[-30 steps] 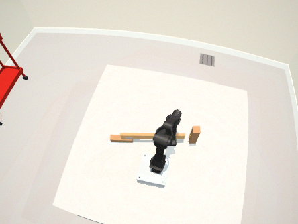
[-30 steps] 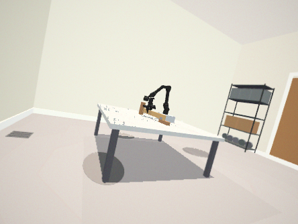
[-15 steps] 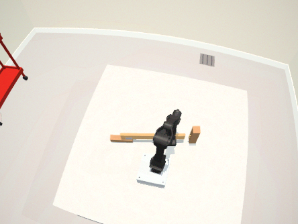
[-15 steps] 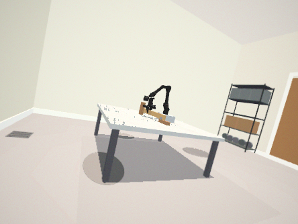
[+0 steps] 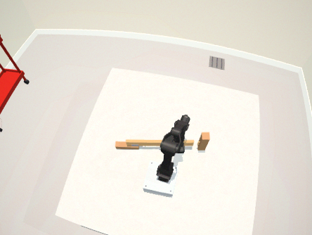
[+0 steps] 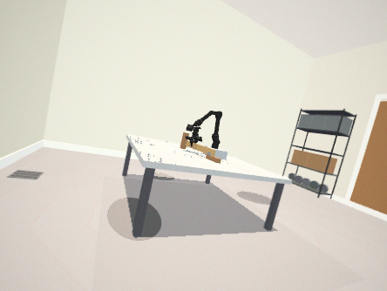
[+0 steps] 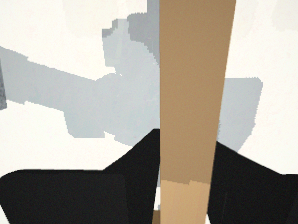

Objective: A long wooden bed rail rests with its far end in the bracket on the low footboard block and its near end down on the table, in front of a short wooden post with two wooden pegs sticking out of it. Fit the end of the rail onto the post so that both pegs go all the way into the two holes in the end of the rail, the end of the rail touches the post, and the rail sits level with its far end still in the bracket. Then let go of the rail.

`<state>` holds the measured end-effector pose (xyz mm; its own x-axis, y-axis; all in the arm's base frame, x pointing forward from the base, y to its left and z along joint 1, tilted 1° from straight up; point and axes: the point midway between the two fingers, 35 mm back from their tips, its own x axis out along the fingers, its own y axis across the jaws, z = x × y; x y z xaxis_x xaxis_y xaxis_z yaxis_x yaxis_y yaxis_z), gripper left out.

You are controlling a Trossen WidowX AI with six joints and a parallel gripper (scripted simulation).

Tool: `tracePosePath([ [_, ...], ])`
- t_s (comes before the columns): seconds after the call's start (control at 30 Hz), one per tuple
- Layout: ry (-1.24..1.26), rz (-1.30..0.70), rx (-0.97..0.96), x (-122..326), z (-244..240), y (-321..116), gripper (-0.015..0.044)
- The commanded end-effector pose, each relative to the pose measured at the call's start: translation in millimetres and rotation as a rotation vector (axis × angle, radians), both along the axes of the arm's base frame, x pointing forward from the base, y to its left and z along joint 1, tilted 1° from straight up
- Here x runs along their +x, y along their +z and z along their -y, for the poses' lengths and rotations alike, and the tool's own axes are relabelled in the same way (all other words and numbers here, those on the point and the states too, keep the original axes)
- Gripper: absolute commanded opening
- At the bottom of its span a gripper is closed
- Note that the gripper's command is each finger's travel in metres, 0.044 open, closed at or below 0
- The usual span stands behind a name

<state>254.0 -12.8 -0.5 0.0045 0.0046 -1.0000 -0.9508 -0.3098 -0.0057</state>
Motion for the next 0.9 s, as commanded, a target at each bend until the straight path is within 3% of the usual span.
tracePosePath([
  [0.0, 0.000, 0.004, 0.002, 1.1, -0.4, -0.5, 0.0000],
  [0.87, 0.000, 0.004, 0.001, 2.7, 6.6, 1.9, 0.0000],
])
